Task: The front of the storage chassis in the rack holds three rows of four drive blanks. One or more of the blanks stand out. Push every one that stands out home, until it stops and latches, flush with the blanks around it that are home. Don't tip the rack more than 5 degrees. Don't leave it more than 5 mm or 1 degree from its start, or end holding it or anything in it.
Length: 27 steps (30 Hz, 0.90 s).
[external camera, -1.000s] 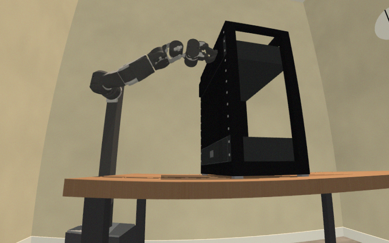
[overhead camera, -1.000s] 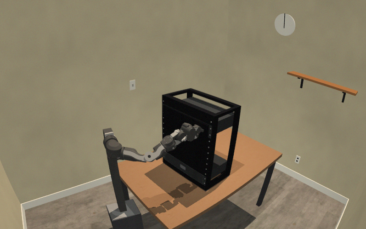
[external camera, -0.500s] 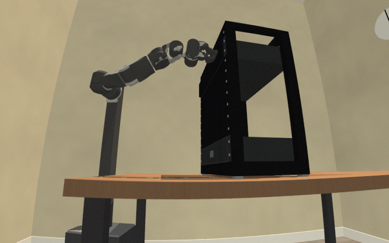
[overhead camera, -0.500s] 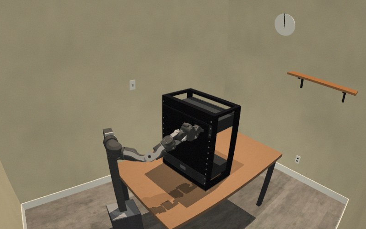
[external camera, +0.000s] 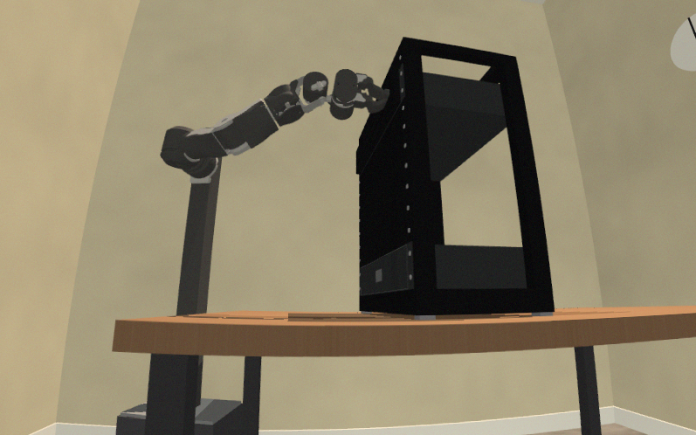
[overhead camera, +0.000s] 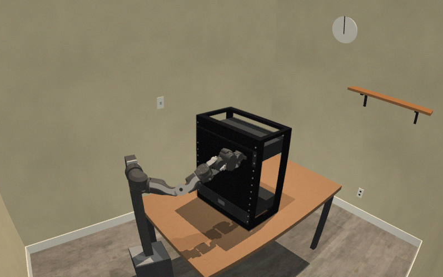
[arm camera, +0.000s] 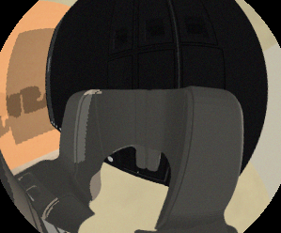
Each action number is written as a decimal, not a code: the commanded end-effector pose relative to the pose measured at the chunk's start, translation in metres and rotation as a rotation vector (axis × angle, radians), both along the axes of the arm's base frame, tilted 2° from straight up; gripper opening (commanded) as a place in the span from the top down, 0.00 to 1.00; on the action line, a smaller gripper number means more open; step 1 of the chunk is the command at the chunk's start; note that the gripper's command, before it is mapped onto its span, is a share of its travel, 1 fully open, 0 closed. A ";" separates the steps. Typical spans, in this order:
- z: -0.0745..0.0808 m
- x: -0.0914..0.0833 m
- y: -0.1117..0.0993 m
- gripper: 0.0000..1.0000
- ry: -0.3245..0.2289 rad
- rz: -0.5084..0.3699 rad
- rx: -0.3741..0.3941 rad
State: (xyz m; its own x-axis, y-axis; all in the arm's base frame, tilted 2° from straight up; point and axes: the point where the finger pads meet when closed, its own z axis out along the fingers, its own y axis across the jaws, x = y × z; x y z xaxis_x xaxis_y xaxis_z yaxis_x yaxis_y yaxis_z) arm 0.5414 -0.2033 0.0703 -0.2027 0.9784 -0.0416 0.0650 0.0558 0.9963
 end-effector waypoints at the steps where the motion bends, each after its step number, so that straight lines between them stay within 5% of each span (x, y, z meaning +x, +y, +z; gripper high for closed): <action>1: 0.015 0.002 0.015 1.00 -0.064 0.027 0.020; 27: 0.016 -0.004 0.015 1.00 -0.066 0.031 0.018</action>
State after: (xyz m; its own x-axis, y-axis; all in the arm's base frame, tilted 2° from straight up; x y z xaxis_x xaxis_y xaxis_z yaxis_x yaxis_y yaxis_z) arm 0.5398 -0.2015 0.0709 -0.1955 0.9800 -0.0370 0.0514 0.0480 0.9975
